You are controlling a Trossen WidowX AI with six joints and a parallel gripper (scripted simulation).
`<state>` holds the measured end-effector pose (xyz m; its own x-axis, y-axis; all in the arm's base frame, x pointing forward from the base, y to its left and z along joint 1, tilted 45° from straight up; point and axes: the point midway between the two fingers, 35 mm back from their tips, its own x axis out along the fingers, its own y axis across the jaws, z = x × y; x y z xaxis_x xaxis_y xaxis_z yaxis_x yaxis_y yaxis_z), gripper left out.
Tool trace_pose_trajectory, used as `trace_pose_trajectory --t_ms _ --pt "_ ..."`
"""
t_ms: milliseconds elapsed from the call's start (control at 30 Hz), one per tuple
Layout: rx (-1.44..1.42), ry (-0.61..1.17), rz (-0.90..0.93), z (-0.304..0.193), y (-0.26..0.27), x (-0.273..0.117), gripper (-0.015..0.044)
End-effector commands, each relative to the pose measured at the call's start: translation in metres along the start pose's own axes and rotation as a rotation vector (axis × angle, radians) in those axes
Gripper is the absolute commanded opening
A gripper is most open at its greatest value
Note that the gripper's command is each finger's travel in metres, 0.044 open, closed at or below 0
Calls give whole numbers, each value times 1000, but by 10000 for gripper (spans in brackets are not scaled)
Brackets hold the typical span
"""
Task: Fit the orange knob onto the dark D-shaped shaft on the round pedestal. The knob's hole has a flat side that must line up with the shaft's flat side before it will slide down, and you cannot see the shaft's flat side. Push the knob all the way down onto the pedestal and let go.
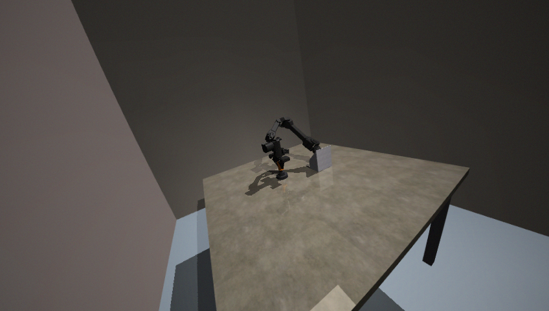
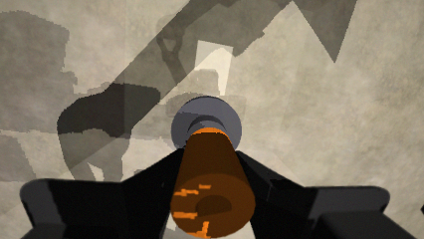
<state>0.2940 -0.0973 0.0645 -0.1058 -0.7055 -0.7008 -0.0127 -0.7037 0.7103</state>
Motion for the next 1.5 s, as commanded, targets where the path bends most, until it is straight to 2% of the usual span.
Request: trace_pose_trajectory --t_ms 0,1467 --pt "7 8 -4 -1 2 -3 0" --pt "7 8 -4 -1 0 3 0"
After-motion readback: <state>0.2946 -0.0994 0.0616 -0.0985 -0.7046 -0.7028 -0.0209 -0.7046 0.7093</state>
